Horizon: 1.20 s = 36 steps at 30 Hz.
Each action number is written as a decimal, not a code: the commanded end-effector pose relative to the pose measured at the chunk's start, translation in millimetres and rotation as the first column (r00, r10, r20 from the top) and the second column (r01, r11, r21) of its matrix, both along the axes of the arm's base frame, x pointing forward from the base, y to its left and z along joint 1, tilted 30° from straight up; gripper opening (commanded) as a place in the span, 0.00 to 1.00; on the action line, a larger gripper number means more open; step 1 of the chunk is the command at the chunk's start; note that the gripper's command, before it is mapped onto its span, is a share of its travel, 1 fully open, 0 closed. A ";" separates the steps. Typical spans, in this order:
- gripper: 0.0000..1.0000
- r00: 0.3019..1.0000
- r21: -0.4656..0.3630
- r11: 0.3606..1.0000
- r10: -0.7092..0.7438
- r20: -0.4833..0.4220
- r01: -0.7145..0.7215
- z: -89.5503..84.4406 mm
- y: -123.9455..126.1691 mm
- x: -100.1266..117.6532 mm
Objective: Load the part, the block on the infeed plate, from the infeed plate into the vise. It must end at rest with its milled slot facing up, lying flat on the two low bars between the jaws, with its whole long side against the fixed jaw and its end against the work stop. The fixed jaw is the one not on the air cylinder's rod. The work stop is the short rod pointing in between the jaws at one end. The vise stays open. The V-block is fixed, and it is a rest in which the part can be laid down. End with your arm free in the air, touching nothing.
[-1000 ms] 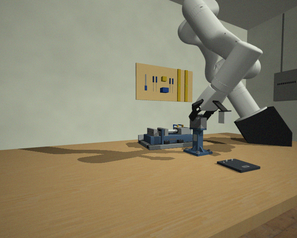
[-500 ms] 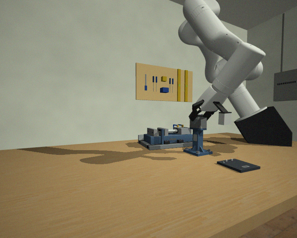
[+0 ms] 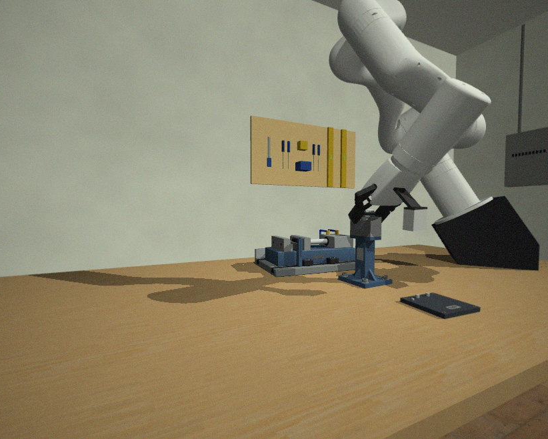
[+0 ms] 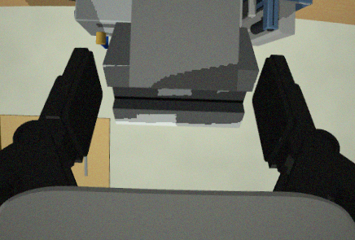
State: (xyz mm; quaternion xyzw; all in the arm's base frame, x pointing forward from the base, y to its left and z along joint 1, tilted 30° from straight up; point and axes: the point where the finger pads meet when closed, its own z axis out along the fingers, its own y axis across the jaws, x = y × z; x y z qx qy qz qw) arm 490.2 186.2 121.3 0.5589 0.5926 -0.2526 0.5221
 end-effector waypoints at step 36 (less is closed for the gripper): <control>0.00 1.000 0.001 1.000 0.000 0.001 0.000 0.6 0.6 0.3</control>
